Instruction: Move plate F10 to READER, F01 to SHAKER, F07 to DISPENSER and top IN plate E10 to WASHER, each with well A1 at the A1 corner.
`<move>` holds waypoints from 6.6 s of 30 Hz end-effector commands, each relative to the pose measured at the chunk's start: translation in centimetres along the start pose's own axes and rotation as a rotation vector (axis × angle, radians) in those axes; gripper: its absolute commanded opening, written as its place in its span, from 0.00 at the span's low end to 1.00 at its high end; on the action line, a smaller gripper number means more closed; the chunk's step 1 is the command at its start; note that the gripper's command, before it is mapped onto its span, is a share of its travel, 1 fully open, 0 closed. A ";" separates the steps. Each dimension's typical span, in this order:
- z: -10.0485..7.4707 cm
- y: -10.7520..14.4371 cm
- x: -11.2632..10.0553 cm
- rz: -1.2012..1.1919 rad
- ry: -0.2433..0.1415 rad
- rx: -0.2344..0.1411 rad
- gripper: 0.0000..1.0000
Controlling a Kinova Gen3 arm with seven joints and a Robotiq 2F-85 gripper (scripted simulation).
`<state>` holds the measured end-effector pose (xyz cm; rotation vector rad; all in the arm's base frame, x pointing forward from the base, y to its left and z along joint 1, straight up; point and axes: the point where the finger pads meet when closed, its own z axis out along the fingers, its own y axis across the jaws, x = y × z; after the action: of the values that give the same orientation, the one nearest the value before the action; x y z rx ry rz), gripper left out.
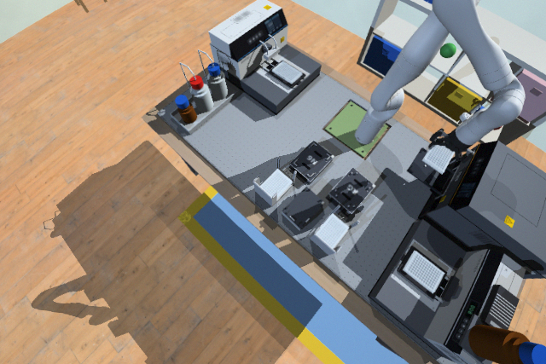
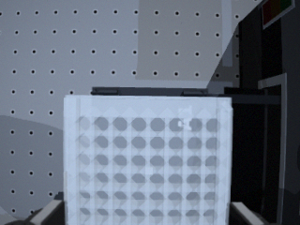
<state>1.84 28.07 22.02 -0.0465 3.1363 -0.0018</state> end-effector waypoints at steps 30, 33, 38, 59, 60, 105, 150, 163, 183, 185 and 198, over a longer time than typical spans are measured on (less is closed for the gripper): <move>1.3 0.2 0.6 0.000 -0.002 -0.001 0.94; 1.4 0.2 0.6 0.000 -0.002 -0.001 0.94; 2.1 0.2 0.6 0.000 -0.002 -0.001 0.94; 4.6 0.2 0.6 0.000 -0.002 -0.001 0.94; 4.8 0.2 0.6 0.000 -0.002 -0.001 0.94; 7.8 0.2 0.6 0.000 -0.002 -0.001 0.94; 9.0 0.2 0.6 0.000 -0.002 -0.001 0.94; 9.4 0.2 0.6 0.000 -0.002 -0.001 0.94; 10.0 0.2 0.6 0.000 -0.002 -0.001 0.94; 10.0 0.2 0.6 0.000 -0.002 -0.001 0.94; 10.1 0.2 0.6 0.000 -0.002 -0.001 1.00</move>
<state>1.31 28.22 11.93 -0.0459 3.1350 -0.0029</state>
